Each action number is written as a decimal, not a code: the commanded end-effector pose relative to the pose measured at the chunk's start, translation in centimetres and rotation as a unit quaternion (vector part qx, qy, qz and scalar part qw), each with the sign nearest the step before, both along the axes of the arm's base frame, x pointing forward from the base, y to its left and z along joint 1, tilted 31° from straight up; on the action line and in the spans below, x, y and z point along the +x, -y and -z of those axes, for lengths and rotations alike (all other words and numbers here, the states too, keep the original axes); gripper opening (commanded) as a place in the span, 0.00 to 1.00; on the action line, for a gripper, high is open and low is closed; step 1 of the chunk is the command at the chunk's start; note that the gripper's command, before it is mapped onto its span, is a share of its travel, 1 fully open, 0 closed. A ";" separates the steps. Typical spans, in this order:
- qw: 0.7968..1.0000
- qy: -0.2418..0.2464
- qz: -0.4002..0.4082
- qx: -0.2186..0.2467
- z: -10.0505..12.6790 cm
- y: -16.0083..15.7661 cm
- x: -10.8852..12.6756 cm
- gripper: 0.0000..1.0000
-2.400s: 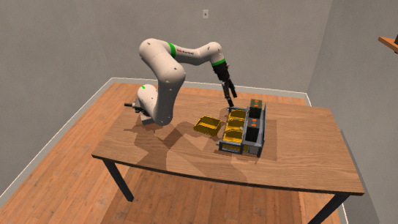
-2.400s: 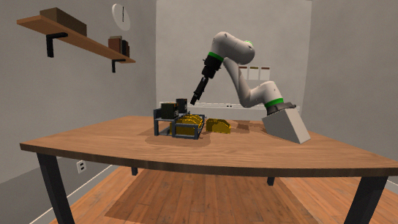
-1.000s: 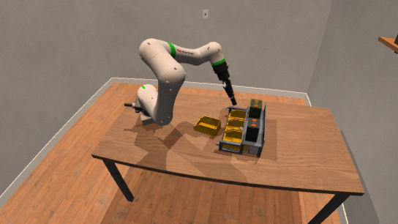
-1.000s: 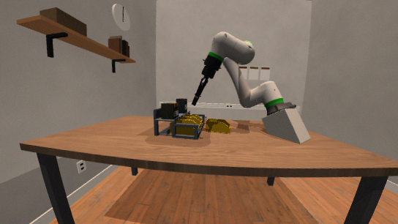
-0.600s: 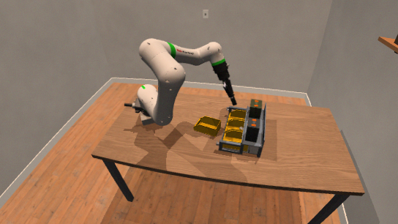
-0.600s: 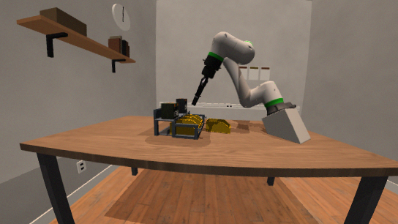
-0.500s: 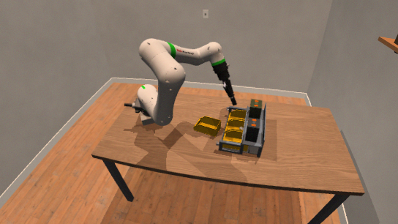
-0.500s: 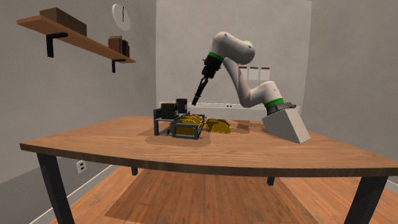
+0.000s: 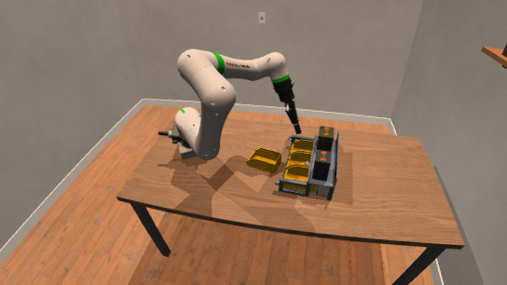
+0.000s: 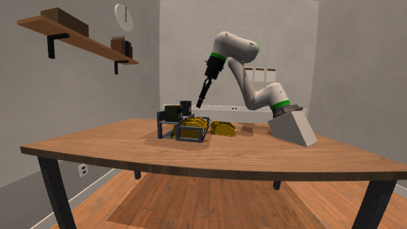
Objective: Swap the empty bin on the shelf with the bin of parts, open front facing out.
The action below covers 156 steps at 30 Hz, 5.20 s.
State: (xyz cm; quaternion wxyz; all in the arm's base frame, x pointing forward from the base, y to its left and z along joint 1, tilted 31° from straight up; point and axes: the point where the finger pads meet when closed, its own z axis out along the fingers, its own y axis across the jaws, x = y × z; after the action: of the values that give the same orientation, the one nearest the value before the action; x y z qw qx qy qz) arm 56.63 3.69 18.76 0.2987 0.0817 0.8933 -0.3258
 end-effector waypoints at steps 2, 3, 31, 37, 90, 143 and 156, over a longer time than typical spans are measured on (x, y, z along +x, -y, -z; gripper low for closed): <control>0.999 -0.031 0.012 0.026 -0.1 0.0 0.0 0.10; 0.999 -0.039 0.015 0.033 -0.1 0.0 0.0 0.10; 0.978 -0.154 0.058 0.130 -0.1 0.0 0.0 0.10; 0.978 -0.153 0.059 0.131 0.0 0.0 -0.4 0.10; 0.974 -0.107 0.121 0.157 5.2 2.8 -14.5 0.24; 0.974 -0.106 0.121 0.158 6.2 3.3 -14.3 0.24; 0.974 -0.106 0.121 0.158 8.0 4.3 -14.0 0.24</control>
State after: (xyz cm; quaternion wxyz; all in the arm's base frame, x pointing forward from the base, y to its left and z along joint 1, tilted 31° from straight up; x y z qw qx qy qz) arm 42.53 -0.39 11.20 0.1430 0.1999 0.9436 -0.2217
